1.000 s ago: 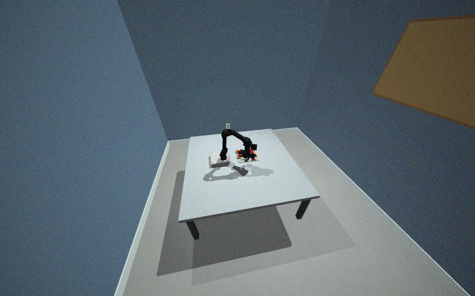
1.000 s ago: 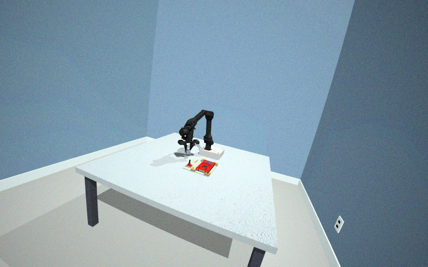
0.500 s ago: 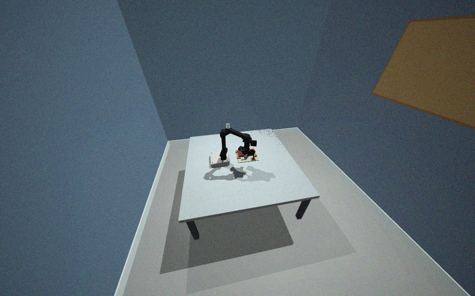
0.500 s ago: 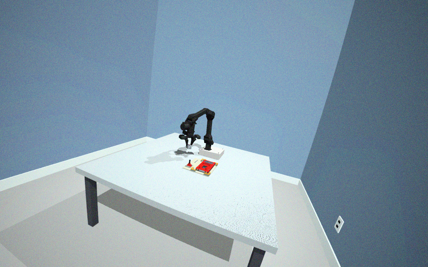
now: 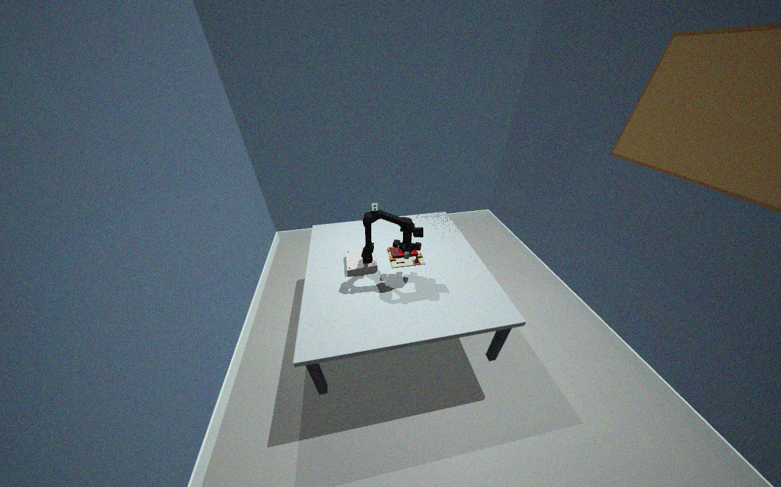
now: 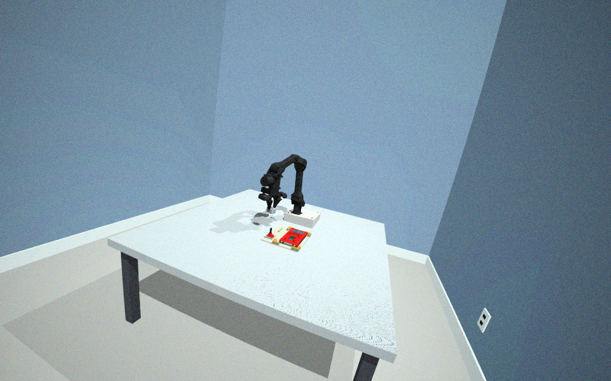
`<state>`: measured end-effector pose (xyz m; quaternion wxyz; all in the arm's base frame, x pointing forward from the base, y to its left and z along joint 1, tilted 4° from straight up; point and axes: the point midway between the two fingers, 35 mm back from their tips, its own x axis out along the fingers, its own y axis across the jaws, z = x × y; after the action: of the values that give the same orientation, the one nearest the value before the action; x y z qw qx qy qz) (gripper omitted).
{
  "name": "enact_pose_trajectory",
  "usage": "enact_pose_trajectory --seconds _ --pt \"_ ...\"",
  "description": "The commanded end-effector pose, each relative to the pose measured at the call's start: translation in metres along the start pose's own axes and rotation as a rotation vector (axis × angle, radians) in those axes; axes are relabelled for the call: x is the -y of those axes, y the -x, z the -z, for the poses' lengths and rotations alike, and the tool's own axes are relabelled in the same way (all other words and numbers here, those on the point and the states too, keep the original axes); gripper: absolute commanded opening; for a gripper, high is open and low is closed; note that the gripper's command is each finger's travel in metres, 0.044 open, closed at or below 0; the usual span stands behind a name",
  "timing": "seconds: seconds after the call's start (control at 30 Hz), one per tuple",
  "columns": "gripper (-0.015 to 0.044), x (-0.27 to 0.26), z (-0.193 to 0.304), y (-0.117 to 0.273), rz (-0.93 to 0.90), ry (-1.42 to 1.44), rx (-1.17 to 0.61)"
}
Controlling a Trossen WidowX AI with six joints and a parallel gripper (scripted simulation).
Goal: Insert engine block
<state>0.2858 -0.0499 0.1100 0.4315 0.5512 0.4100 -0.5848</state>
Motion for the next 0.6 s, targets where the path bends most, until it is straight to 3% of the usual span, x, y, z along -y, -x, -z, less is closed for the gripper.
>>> enact_pose_trajectory --seconds 0.0,0.57 --pt "0.0 -0.004 0.01 -0.005 0.006 0.108 -0.004" --pt "0.0 -0.012 0.058 -0.02 0.0 0.617 -0.011"
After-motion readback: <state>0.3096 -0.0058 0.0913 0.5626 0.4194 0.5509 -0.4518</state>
